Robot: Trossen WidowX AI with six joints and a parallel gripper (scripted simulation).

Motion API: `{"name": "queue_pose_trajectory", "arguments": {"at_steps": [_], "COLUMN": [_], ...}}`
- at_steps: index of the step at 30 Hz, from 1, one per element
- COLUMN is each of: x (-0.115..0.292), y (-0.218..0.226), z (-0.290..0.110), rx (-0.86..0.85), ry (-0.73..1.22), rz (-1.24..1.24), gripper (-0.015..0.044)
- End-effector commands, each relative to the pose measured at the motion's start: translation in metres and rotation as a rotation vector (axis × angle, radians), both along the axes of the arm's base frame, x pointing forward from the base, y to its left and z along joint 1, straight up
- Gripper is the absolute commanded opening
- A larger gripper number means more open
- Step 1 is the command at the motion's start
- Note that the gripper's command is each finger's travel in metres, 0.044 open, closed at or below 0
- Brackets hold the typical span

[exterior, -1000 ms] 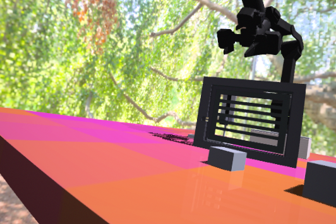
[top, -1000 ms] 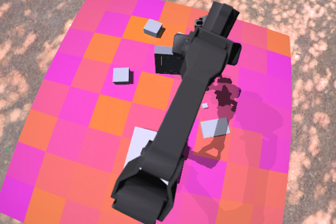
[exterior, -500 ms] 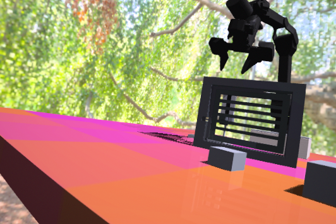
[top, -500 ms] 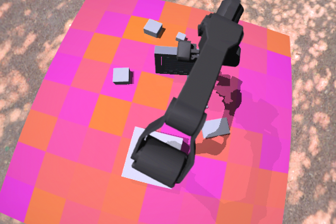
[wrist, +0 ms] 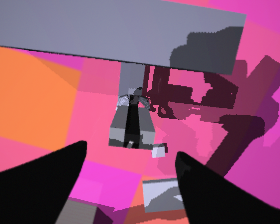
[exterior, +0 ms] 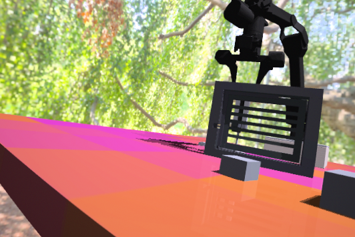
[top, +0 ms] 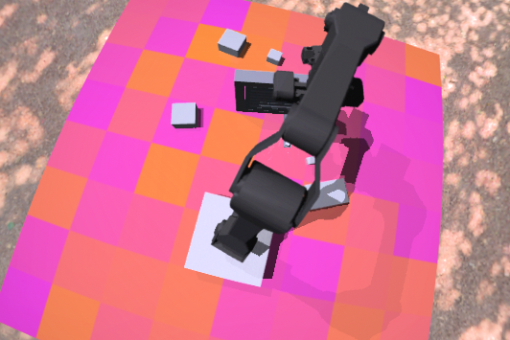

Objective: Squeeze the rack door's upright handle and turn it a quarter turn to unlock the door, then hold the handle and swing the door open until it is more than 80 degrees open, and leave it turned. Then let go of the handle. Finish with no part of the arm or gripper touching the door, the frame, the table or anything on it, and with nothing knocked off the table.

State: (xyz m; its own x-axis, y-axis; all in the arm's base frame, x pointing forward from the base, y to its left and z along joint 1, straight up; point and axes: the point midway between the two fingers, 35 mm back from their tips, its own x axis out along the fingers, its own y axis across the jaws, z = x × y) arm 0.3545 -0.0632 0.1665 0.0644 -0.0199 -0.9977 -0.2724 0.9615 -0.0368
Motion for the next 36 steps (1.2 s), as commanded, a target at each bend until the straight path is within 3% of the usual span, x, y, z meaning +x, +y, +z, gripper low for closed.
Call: {"name": "queue_pose_trajectory", "arguments": {"at_steps": [1,36], "x": [-0.001,0.002], "y": [0.0,-0.001], "z": [0.0,-0.056], "rx": [0.007,0.007], "ry": [0.024,0.024], "rz": [0.009,0.009], "gripper": [0.029,0.029]}}
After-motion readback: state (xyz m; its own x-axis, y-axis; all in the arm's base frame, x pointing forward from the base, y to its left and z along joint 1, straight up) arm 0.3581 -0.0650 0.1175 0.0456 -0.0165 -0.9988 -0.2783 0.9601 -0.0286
